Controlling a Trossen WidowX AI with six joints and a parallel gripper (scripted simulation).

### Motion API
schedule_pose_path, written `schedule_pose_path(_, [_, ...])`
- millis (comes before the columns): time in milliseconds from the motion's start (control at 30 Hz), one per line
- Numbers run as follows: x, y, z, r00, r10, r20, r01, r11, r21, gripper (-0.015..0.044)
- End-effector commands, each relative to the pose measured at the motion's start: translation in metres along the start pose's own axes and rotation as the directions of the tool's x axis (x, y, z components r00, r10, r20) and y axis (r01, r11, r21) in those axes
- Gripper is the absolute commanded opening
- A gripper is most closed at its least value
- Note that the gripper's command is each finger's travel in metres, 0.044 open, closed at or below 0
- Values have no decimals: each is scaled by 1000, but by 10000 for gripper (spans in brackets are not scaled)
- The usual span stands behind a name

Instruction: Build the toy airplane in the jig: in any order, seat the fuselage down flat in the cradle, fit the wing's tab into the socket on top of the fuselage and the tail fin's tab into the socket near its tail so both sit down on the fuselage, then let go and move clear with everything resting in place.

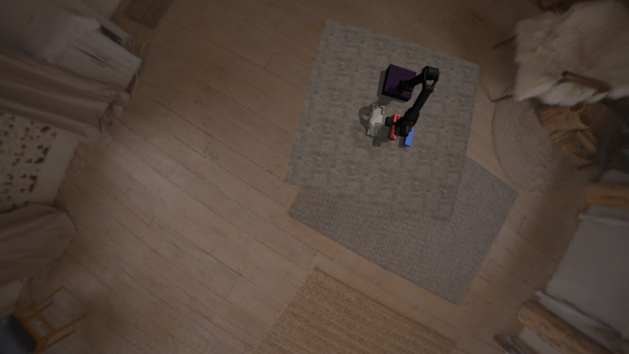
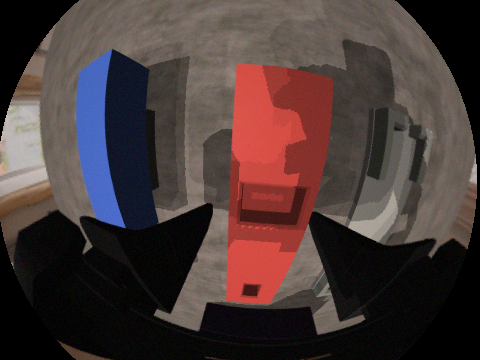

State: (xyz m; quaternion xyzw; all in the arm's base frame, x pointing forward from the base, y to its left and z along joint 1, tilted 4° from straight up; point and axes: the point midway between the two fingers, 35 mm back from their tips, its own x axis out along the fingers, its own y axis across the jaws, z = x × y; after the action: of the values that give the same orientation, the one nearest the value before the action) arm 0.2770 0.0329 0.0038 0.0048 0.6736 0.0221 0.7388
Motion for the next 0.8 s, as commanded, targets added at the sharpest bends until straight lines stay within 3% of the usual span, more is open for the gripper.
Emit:
schedule_pose_path(0, [3,0,-3,1000,3,-10,-3,1000,5,309])
schedule_pose_path(167, [3,0,-3,1000,3,-10,-3,1000,5,177])
schedule_pose_path(367, [3,0,-3,1000,3,-10,-3,1000,5,138])
schedule_pose_path(533, [-3,0,-1,1000,3,-10,-3,1000,5,6])
schedule_pose_path(767, [-24,1,3,1000,3,-10,-3,1000,5,0])
